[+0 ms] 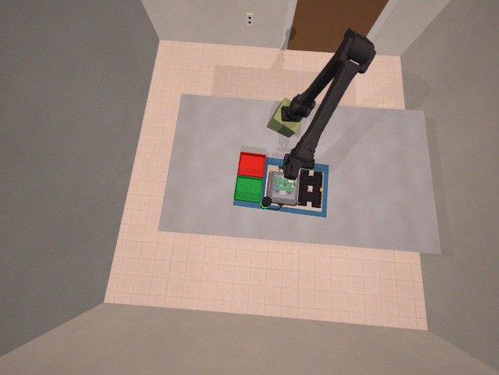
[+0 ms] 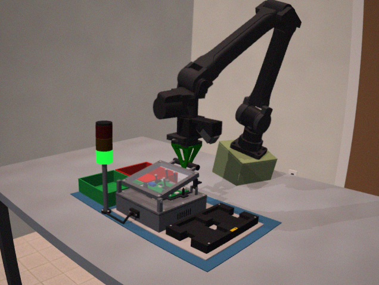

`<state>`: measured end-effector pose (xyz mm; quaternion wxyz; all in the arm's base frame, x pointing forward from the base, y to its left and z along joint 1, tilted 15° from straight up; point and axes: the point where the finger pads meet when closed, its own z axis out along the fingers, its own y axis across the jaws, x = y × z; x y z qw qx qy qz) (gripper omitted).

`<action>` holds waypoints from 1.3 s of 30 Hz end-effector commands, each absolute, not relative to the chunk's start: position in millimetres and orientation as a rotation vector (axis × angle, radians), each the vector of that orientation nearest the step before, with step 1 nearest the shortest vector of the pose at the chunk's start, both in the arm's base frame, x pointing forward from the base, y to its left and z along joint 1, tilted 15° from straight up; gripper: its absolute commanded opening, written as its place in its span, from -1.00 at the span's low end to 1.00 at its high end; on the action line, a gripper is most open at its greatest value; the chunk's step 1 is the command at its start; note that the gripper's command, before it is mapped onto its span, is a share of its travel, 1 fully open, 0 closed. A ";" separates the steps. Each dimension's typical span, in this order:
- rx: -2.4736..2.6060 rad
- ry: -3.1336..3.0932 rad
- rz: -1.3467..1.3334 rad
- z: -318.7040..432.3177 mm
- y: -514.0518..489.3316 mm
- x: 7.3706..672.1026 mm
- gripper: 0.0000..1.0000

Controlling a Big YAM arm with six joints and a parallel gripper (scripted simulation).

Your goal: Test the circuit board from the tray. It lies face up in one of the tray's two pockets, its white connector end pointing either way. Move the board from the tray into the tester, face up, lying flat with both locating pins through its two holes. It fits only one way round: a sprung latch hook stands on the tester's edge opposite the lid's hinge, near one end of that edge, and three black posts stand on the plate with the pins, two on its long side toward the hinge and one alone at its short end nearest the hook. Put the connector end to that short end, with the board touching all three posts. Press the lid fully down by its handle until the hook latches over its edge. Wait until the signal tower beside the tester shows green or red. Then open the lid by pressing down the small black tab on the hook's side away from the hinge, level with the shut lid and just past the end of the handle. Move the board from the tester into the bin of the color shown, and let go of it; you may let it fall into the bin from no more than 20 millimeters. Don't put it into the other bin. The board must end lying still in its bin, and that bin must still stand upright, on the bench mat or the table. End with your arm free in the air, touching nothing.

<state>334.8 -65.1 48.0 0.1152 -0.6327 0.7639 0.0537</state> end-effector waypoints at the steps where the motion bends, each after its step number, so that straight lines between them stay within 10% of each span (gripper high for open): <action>1: -1.823 2.198 0.041 99.4 -84.2 362.0 -1.00; 39: -1.807 2.224 0.066 179.3 -114.0 402.9 -1.00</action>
